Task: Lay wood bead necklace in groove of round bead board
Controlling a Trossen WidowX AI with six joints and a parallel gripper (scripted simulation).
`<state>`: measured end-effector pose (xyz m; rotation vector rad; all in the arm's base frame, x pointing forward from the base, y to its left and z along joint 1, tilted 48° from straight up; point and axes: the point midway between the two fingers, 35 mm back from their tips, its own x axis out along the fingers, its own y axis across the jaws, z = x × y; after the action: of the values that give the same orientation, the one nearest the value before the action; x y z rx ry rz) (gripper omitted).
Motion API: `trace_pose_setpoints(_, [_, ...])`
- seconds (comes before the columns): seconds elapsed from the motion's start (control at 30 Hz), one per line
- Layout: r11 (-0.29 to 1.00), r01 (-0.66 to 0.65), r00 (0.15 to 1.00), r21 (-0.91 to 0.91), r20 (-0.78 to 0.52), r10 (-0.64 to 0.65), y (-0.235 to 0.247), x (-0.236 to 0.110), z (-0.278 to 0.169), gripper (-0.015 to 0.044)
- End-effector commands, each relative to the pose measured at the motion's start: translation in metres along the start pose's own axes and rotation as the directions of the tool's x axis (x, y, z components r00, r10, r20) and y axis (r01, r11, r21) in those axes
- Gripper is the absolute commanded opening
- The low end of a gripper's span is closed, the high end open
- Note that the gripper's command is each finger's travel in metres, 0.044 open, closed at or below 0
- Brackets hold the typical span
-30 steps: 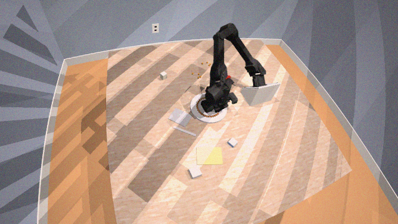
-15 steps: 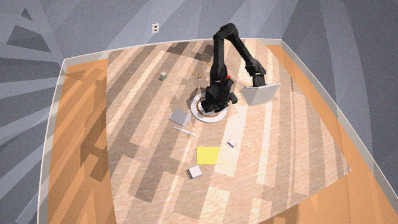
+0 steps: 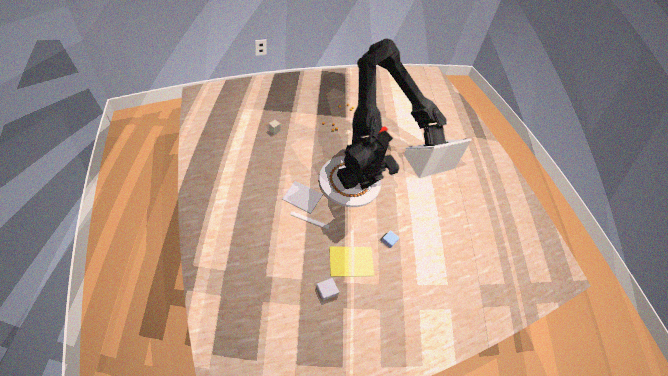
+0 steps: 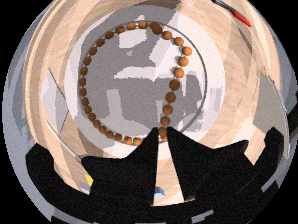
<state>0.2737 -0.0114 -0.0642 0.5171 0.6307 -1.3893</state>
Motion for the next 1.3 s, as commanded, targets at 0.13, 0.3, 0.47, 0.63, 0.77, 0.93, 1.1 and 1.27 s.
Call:
trace_pose_setpoints(0.13, [1.000, -0.001, 1.000, 0.001, 0.000, 0.001, 0.000, 0.000, 0.000, 0.0000])
trace_pose_setpoints(0.3, [1.000, -0.001, 1.000, 0.001, 0.000, 0.001, 0.000, 0.000, 0.000, 0.0000])
trace_pose_setpoints(0.47, [1.000, 0.001, 1.000, -0.002, 0.001, -0.001, 0.000, -0.002, 0.000, 0.0000])
trace_pose_setpoints(0.63, [1.000, 0.004, 1.000, -0.008, 0.004, -0.004, -0.002, -0.006, 0.000, 0.0000])
trace_pose_setpoints(0.77, [1.000, 0.004, 1.000, -0.008, 0.004, -0.004, -0.008, -0.006, -0.003, 0.0000])
trace_pose_setpoints(0.93, [1.000, 0.004, 1.000, -0.008, 0.004, -0.004, -0.014, -0.006, -0.006, 0.0000])
trace_pose_setpoints(1.1, [1.000, 0.004, 1.000, -0.008, 0.004, -0.004, -0.014, -0.005, -0.006, 0.0000])
trace_pose_setpoints(1.27, [1.000, 0.004, 1.000, -0.008, 0.004, -0.004, -0.014, 0.002, -0.006, 0.0000])
